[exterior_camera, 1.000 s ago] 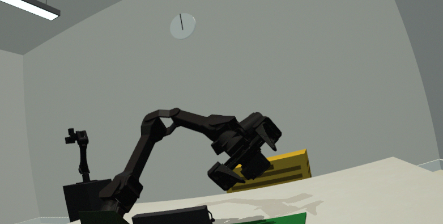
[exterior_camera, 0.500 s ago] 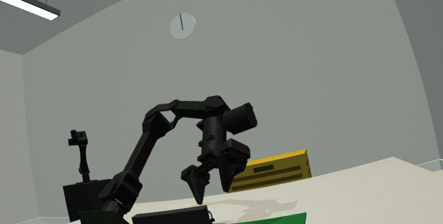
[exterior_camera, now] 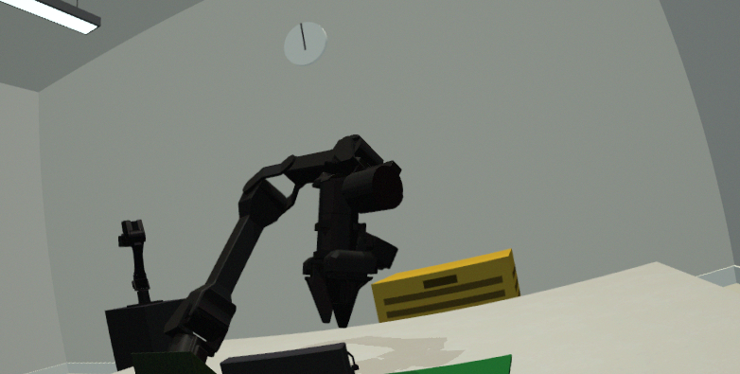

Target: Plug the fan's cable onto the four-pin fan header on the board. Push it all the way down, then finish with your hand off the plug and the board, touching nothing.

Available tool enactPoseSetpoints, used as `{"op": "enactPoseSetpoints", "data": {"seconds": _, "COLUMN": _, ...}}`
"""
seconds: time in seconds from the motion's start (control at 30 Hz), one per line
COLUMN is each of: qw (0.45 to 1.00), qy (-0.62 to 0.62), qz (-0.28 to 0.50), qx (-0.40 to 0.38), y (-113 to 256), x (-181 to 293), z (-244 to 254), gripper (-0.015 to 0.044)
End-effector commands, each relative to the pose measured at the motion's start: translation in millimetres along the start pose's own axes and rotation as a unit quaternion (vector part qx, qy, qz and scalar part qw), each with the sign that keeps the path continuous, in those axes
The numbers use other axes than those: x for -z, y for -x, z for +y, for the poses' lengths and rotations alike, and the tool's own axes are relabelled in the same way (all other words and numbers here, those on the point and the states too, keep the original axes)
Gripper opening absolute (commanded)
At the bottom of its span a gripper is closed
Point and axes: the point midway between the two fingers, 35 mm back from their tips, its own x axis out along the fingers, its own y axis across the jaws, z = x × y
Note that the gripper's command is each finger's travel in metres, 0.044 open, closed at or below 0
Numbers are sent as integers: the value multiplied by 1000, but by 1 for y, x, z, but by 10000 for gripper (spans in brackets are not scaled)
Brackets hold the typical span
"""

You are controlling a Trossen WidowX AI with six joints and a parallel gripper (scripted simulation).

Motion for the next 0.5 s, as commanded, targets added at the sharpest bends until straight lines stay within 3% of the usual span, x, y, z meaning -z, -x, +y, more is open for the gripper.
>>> {"op": "enactPoseSetpoints", "data": {"seconds": 0.0, "qw": 1000, "qy": -11, "qz": -7, "qx": -11, "y": 1, "x": -1, "z": 1, "gripper": 440}}
{"op": "enactPoseSetpoints", "data": {"seconds": 0.23, "qw": 1000, "qy": -10, "qz": -7, "qx": -11, "y": -36, "x": -12, "z": 2, "gripper": 440}}
{"op": "enactPoseSetpoints", "data": {"seconds": 0.47, "qw": 1000, "qy": -10, "qz": -7, "qx": -11, "y": -40, "x": -13, "z": 2, "gripper": 440}}
